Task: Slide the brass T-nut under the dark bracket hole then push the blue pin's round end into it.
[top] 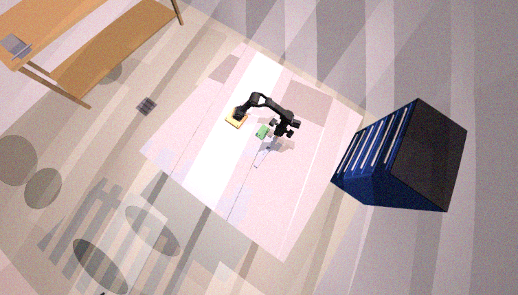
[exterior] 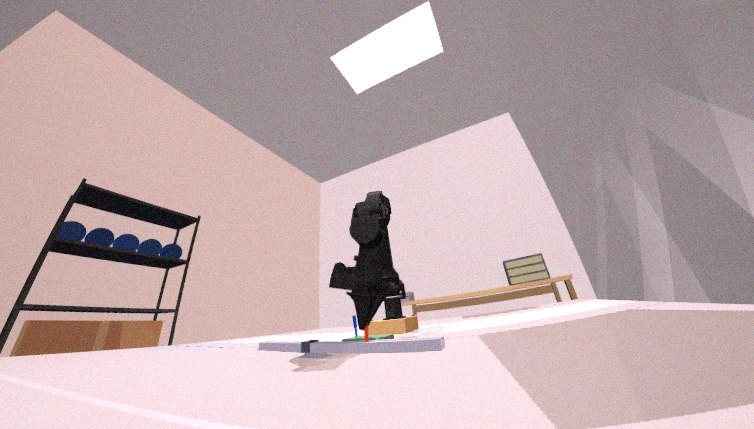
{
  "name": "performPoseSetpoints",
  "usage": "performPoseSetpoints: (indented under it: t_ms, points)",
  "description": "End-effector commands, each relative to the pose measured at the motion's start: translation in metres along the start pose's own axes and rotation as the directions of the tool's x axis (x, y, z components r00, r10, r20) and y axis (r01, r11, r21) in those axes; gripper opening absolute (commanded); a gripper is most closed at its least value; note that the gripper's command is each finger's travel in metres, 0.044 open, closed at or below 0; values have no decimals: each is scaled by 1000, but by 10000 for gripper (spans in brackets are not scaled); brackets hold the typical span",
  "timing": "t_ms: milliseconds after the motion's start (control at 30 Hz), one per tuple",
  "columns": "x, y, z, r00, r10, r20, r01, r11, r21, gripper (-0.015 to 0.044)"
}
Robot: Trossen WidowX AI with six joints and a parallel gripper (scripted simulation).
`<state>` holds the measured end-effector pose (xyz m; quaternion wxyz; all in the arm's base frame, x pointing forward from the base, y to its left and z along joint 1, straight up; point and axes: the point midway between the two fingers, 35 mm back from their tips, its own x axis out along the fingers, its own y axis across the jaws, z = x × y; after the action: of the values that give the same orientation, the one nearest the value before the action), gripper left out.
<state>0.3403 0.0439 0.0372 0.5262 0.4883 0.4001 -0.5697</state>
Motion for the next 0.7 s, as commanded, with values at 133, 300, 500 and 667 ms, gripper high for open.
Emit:
performPoseSetpoints:
  t_ms: [133, 300, 500, 667]
  points:
    - [2, 0, 14, 1000, 4, 4, -4, 1000, 0, -150]
    - [3, 0, 22, 1000, 4, 5, -4, 1000, 0, -150]
    - [6, 0, 31, 1000, 4, 6, -4, 1000, 0, -150]
    - [7, 0, 39, 1000, 4, 6, -4, 1000, 0, -150]
